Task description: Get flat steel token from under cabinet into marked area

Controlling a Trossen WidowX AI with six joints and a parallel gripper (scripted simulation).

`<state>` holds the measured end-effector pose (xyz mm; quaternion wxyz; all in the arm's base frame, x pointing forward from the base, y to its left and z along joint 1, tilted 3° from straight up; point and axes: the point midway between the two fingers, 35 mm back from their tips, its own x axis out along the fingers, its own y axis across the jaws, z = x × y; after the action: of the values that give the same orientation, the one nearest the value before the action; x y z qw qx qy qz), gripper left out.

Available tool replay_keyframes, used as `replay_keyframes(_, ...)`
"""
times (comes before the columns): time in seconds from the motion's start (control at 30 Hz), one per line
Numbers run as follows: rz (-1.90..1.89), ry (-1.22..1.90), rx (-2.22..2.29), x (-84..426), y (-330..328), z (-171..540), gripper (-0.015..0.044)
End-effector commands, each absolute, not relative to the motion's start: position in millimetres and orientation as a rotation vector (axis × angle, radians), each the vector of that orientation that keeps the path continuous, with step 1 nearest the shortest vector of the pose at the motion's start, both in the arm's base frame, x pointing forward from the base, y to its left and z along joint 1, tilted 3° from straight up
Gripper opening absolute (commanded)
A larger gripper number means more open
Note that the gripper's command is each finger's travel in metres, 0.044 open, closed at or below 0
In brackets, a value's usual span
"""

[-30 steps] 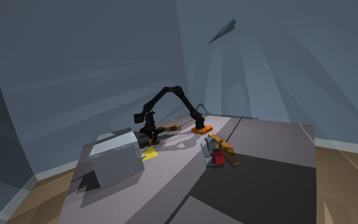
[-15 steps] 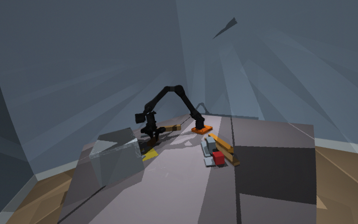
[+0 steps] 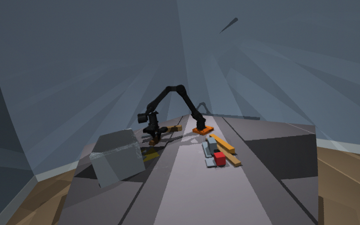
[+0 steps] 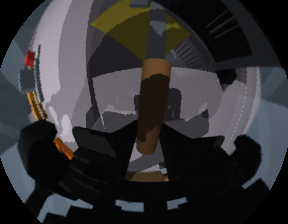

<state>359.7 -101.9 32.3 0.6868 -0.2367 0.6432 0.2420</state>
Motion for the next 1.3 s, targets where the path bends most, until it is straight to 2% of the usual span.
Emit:
replay_keyframes(0.0, 0.543, 1.441, -0.527, 353, -108, 31, 0.0000)
replay_keyframes(1.27, 0.542, 1.446, -0.529, 301, -154, 26, 0.0000)
